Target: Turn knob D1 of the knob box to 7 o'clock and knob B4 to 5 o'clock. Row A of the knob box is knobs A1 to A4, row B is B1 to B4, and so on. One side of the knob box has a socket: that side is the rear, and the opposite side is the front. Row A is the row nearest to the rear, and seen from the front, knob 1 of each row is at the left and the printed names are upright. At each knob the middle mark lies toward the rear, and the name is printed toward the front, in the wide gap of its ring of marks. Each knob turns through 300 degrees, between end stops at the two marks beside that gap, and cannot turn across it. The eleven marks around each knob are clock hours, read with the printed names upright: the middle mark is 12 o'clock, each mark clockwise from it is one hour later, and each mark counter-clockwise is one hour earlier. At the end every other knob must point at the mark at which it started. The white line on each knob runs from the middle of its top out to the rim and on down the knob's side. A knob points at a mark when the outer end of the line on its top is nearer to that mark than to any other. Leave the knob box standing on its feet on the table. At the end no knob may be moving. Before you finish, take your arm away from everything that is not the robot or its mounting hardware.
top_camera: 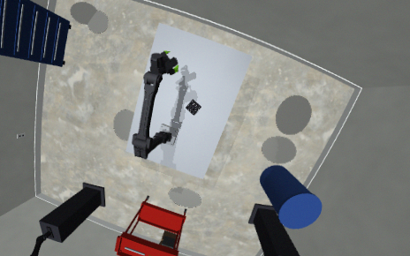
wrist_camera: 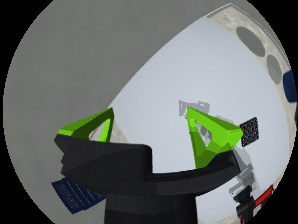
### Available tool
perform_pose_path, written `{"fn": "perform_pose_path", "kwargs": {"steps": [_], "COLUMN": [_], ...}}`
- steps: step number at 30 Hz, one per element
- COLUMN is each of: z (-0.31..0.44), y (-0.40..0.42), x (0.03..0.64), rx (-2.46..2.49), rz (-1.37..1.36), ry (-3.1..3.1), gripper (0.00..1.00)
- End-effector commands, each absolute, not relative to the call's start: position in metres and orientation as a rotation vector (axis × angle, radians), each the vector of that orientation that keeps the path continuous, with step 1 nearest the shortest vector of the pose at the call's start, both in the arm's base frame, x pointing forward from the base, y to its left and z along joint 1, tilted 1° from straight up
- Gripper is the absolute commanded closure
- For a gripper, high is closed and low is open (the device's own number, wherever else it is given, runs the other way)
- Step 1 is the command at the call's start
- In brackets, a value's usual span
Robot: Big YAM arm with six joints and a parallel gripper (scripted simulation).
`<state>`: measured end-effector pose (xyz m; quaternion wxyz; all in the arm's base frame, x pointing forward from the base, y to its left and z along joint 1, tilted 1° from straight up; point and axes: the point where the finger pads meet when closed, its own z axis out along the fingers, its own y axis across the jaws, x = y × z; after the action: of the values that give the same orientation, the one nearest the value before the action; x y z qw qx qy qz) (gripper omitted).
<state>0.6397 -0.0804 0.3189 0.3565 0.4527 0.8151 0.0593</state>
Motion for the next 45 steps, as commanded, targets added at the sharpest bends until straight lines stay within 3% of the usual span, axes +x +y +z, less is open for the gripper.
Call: {"fn": "perform_pose_path", "kwargs": {"steps": [1,19,45], "z": [0.392,0.334,0.236], "y": [-0.081,-0.095,-0.176], "x": [0.645,0.631,0.554], "rx": [1.117,1.099,0.420], "rz": [0.211,0.119,-0.245], "ry": [1.986,2.117,2.582], "gripper": [0.00,0.00,0.00]}}
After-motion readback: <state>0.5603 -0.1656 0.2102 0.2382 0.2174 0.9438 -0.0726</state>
